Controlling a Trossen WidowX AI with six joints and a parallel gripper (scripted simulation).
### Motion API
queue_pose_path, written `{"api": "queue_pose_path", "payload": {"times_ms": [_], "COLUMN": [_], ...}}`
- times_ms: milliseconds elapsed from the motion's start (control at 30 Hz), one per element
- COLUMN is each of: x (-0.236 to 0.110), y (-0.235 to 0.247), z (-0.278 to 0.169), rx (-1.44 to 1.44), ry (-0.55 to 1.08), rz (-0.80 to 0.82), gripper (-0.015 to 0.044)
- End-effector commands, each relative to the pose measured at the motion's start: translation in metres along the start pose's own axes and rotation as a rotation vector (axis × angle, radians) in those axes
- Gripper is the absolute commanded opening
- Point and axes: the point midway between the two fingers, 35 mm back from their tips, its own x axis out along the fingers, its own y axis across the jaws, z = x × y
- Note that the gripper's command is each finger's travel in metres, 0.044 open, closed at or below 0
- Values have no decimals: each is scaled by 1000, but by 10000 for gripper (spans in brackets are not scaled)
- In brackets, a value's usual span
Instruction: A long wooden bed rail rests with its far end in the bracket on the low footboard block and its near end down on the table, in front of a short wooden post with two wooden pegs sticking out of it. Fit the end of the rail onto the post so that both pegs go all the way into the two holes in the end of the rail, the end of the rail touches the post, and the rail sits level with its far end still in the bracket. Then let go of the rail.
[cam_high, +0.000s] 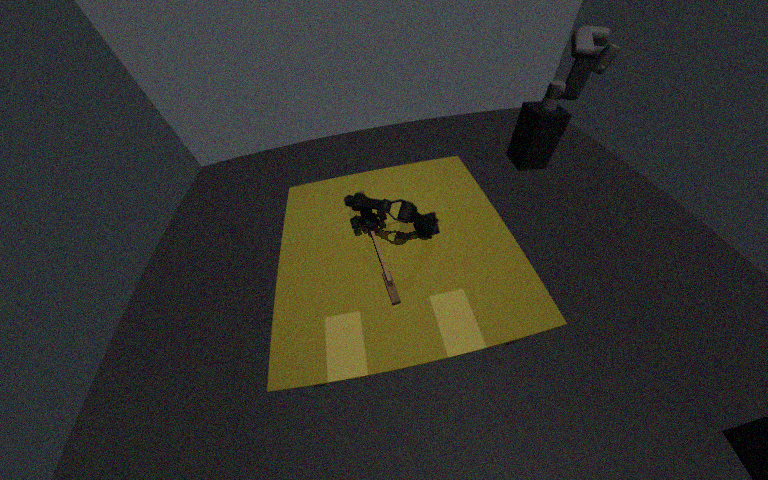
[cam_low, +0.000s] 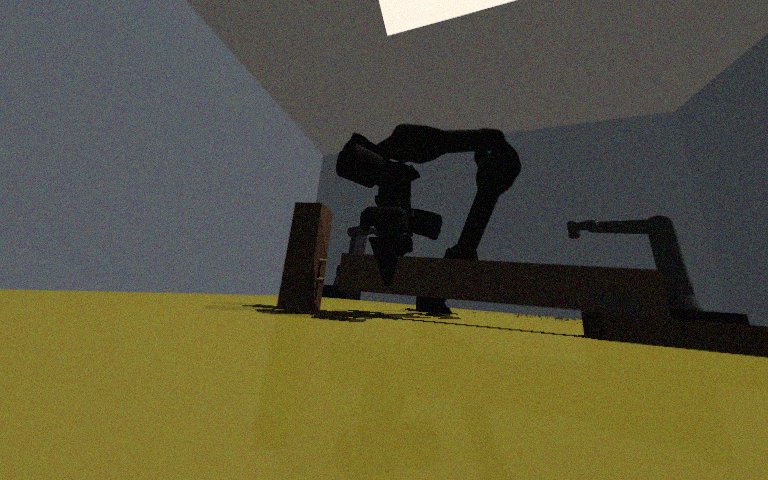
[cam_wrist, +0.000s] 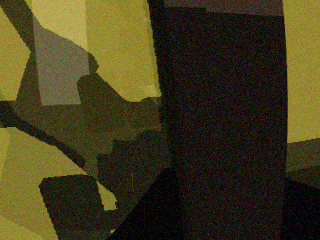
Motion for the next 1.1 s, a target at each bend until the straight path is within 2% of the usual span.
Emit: {"api": "queue_pose_path", "payload": {"times_ms": [0,1067], "x": [-4,-3], "y": [-1,-2], "z": [-3,-12], "rx": [-3,-3], "ry": [6,6], "rz": [-8,-8], "gripper": [0,0]}}
